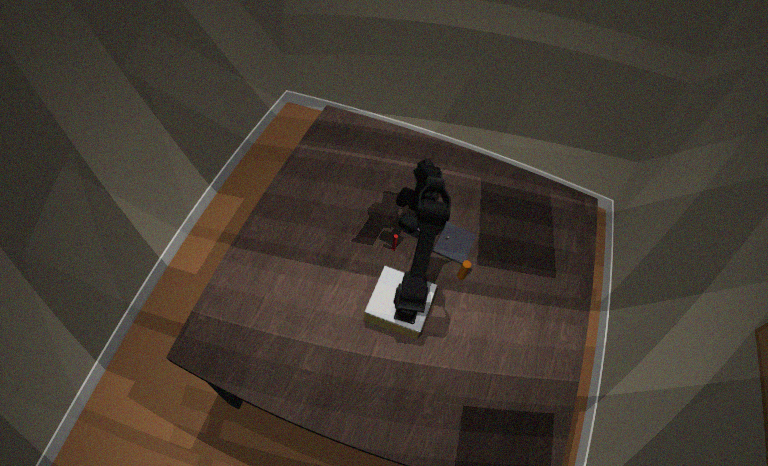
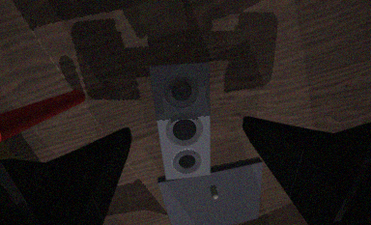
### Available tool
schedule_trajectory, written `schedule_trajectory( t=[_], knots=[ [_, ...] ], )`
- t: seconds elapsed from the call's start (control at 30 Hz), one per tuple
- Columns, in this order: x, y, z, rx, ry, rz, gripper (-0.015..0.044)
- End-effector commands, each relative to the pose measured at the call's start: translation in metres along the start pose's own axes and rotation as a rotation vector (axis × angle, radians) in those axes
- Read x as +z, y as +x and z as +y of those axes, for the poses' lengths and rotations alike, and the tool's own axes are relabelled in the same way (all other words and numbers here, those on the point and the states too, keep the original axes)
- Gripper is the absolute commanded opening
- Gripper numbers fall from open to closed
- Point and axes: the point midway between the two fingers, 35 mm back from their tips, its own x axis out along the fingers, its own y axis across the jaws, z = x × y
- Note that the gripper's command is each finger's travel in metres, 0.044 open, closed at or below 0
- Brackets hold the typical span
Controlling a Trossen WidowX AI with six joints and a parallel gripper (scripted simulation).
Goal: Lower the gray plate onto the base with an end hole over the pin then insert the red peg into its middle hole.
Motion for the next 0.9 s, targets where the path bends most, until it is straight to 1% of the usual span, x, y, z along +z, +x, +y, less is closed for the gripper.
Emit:
schedule_trajectory(
  t=[0.0,0.73,0.87],
  knots=[
    [0.0,0.009,0.002,0.008,-0.007,-0.001,0.044],
    [-0.001,0.042,0.004,0.008,-0.007,-0.001,0.044],
    [-0.001,0.042,0.004,0.008,-0.007,-0.001,0.0335]
  ],
)
